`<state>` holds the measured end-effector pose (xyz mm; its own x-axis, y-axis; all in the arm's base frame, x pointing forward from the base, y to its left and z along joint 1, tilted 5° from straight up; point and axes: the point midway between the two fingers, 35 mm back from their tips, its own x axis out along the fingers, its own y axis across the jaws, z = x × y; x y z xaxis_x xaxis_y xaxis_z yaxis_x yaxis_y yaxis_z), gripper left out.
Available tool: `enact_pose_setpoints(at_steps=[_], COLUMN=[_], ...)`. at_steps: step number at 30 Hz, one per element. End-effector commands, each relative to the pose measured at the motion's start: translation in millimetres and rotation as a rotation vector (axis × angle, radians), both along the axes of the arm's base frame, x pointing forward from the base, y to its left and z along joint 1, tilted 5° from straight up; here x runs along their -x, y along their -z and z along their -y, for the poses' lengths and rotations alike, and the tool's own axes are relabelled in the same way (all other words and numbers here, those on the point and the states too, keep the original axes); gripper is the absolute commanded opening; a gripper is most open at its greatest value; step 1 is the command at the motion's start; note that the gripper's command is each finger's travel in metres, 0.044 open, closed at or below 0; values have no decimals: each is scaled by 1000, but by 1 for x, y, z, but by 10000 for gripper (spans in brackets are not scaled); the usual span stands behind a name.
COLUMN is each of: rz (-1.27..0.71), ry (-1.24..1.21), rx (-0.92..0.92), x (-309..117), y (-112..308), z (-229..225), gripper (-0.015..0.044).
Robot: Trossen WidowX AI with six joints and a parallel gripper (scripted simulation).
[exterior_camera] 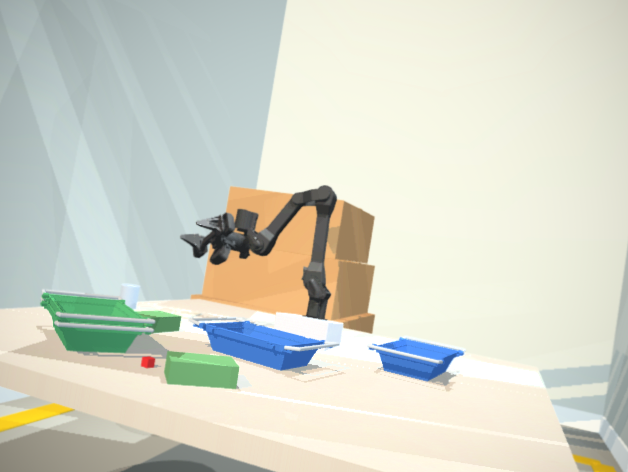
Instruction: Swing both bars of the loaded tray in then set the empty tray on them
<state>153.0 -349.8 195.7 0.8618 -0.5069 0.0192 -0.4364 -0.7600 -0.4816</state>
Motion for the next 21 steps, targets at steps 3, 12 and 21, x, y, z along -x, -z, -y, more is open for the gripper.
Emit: enact_pose_setpoints(at_steps=[3,12,21], rz=[0,124,201], ry=[0,10,248], rx=[0,-512,-1410], x=[0,-47,-138], y=[0,26,88], z=[0,17,-2], gripper=[321,85,80])
